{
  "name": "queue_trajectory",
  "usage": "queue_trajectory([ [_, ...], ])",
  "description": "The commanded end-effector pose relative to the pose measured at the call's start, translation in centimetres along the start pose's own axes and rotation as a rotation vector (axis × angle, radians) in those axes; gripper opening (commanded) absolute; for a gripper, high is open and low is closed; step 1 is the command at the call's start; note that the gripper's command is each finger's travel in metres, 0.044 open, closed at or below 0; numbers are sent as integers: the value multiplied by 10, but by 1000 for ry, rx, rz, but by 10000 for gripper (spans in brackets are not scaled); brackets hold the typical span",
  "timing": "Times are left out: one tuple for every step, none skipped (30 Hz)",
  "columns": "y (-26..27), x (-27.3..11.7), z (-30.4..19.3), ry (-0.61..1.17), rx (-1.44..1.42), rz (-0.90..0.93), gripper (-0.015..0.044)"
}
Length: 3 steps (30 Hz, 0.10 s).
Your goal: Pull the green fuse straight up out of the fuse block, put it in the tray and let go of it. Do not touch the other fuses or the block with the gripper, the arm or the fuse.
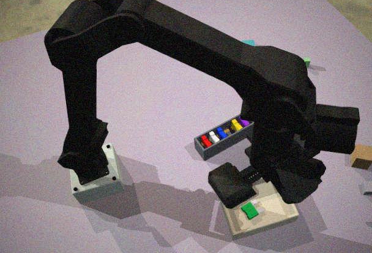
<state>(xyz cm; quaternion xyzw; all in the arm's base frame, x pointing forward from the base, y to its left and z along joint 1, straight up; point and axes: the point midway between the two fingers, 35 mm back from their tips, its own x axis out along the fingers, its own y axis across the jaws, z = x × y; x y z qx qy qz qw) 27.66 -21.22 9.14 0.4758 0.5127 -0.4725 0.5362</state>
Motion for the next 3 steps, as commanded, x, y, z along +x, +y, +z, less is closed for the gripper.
queue_trajectory([
  [0, 0, 0, 0, 0, 0, 330],
  [0, 0, 0, 0, 0, 0, 330],
  [0, 0, 0, 0, 0, 0, 330],
])
